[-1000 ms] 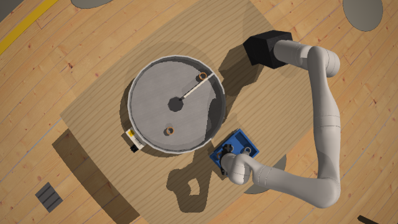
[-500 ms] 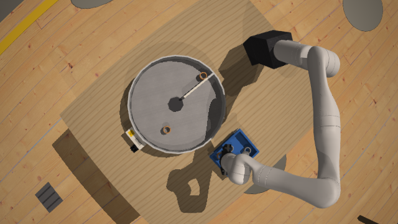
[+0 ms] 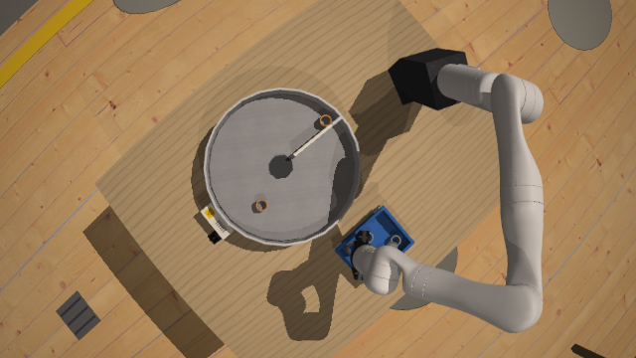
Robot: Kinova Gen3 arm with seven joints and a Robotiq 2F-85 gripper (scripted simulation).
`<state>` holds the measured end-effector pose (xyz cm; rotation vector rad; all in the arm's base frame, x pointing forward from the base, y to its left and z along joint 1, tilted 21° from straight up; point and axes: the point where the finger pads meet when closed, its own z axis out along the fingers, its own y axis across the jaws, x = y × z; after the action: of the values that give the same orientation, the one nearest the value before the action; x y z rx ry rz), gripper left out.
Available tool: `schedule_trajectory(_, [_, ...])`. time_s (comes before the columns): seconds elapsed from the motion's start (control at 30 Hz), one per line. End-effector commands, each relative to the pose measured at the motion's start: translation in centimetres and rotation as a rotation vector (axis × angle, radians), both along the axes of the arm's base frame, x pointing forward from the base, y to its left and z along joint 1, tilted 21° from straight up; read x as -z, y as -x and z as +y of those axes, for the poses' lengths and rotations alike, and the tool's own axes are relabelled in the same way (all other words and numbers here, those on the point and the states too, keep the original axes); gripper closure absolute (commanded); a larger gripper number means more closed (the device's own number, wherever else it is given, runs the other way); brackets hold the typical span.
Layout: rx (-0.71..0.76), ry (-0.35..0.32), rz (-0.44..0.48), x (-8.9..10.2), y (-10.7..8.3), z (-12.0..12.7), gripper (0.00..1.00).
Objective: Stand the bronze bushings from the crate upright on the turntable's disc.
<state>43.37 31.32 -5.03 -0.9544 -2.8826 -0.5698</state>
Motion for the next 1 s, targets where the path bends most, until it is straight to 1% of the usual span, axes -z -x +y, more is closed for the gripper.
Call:
schedule_trajectory(0.0, [0.000,0.001,0.001,0.42,-0.03,0.07,0.61])
schedule_trajectory(0.27, [0.000,0.001,0.001,1.33,-0.10,0.43,0.61])
schedule_trajectory(0.97, [0.000,0.001,0.001,1.35,-0.10,0.43,0.61])
